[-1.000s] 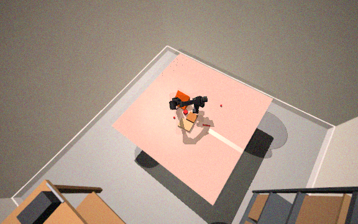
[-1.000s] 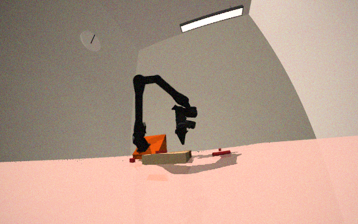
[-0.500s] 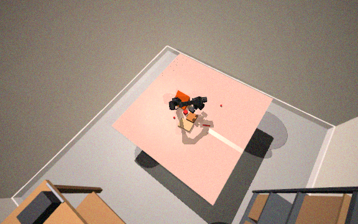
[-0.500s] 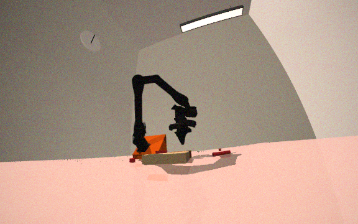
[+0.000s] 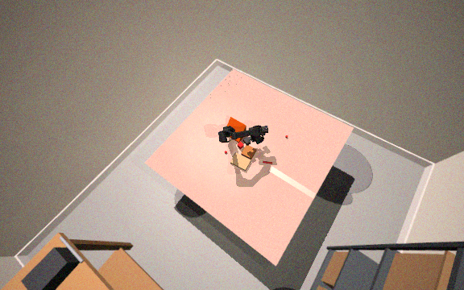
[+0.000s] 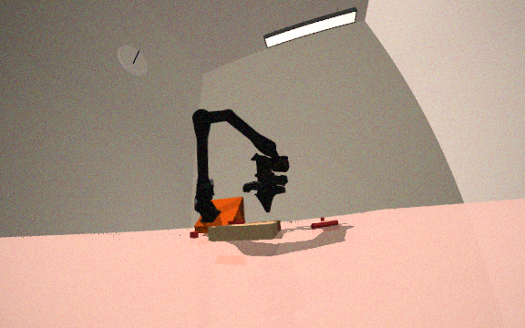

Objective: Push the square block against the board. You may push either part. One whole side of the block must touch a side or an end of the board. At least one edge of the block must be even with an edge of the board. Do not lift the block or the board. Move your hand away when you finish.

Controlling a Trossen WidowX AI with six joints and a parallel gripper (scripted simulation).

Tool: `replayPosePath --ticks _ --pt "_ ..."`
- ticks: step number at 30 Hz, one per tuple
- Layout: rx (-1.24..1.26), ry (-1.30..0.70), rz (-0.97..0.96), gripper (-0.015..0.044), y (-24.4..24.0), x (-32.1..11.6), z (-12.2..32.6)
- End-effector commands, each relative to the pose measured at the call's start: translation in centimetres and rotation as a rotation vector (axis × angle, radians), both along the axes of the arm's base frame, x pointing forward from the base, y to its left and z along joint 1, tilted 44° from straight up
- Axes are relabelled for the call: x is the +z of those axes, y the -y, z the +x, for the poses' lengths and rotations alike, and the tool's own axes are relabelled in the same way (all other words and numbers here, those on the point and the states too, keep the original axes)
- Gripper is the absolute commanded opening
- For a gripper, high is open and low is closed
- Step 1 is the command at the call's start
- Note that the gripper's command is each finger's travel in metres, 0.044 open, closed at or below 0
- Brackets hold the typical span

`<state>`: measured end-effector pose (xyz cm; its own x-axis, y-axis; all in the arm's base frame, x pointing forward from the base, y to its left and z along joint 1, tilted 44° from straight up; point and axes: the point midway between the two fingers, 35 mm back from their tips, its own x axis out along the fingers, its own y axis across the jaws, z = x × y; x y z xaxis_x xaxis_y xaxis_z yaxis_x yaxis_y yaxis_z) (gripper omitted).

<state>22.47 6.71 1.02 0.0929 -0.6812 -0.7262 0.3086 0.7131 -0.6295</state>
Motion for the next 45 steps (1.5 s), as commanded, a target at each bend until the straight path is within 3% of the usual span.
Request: replayPosePath --ticks 1,29,45 --pt "-0.083 0.079 0.006 0.0 0.6 -0.3 0.1" --pt "-0.769 0.73 0.091 0.0 4.5 -3.0 0.4" --pt "-0.786 0.743 0.095 0.0 5.3 -2.4 0.7"
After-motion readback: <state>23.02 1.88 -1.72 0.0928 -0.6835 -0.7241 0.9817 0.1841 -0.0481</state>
